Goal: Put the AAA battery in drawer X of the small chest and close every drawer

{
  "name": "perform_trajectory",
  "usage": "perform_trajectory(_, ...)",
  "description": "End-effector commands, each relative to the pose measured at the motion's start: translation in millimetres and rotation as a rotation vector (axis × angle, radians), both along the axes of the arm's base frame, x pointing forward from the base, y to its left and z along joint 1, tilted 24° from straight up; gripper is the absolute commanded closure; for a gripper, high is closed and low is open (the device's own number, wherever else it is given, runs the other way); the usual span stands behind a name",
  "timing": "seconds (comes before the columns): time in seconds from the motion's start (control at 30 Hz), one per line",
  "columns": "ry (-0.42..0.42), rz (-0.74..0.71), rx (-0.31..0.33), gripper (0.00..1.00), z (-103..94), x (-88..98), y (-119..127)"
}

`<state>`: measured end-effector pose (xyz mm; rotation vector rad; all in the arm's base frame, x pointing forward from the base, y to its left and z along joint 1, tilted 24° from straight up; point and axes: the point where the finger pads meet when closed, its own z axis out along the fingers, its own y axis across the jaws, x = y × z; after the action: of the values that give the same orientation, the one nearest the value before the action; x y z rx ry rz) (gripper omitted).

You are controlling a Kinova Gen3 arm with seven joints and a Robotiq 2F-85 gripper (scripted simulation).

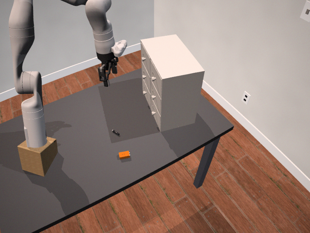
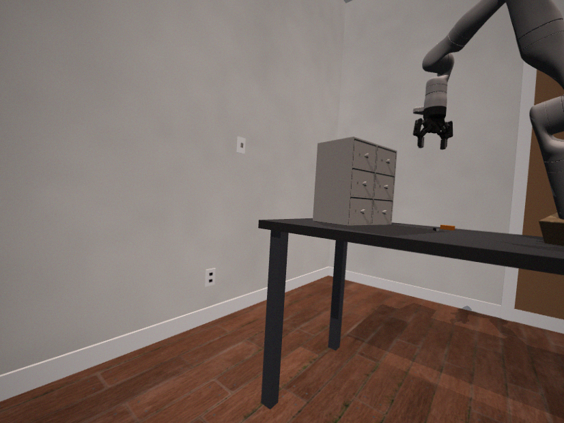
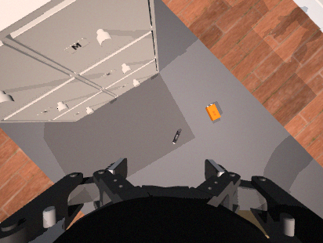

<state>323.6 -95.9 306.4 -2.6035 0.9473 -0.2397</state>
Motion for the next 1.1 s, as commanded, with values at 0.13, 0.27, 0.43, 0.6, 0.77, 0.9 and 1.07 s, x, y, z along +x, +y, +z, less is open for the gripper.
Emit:
perform_trajectory(0.13, -0.033, 0.137, 0.003, 0.00, -15.4, 14.8, 14.6)
perform_trajectory(0.27, -0.066, 0.237, -0.027, 0.00, -26.4, 25.8, 20.1)
perform_trajectory(0.43, -0.101, 0.348, -0.061, 0.00, -38.4, 38.0, 26.2)
perform_trajectory(0.6, -0.127, 0.429, -0.085, 0.00, -47.2, 46.9, 30.7)
perform_trajectory(0.77, -0.138, 0.462, -0.095, 0.00, -50.8, 50.5, 32.5)
perform_trajectory(0.9, -0.147, 0.489, -0.103, 0.00, -53.8, 53.5, 34.0)
perform_trajectory(1.07, -0.151, 0.503, -0.107, 0.00, -55.3, 55.1, 34.8)
